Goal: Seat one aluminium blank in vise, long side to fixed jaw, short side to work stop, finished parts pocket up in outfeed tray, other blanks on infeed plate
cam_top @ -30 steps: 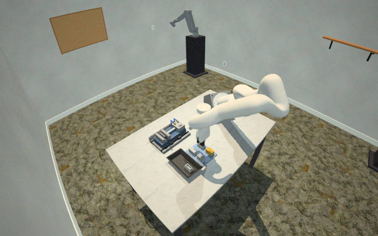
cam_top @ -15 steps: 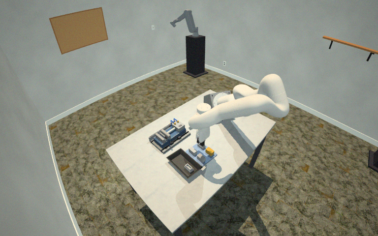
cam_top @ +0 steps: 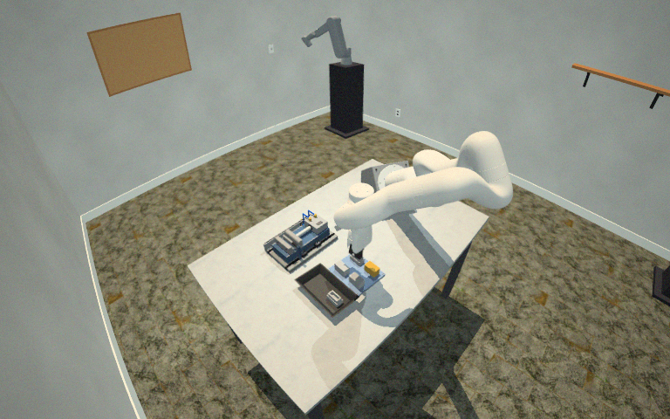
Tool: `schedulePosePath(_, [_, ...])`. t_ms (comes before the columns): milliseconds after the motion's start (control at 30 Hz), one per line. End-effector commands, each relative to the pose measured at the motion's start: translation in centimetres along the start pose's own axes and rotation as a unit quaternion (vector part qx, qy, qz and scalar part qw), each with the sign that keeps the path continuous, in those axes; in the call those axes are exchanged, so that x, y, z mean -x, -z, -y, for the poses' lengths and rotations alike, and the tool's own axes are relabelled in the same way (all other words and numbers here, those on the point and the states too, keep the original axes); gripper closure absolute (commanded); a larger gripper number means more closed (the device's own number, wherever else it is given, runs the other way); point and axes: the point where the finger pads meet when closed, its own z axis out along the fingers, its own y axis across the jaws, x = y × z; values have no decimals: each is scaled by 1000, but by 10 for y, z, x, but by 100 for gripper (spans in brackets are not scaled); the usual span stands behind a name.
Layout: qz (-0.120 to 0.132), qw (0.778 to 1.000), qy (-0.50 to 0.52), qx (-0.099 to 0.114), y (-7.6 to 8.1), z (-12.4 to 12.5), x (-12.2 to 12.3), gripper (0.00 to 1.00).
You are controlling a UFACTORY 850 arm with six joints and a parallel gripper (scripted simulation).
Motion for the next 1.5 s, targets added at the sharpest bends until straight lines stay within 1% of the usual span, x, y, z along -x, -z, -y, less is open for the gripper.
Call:
schedulePosePath(0, [0,1000,0,0,1,1,0,100])
schedulePosePath(200, [0,1000,0,0,5,0,0,100])
schedulePosePath(300, [0,1000,0,0,10,0,0,100])
schedulePosePath(467, [0,1000,0,0,21,0,0,100])
schedulePosePath(700, [0,1000,0,0,40,0,0,100])
schedulePosePath(767, [0,1000,0,0,40,0,0,100])
schedulePosePath(967, [0,1000,0,0,56,0,0,100])
schedulePosePath(1100, [0,1000,0,0,63,0,0,100])
schedulePosePath(1267, [0,1000,0,0,68,0,0,100])
schedulePosePath(1467, [0,1000,0,0,69,0,0,100])
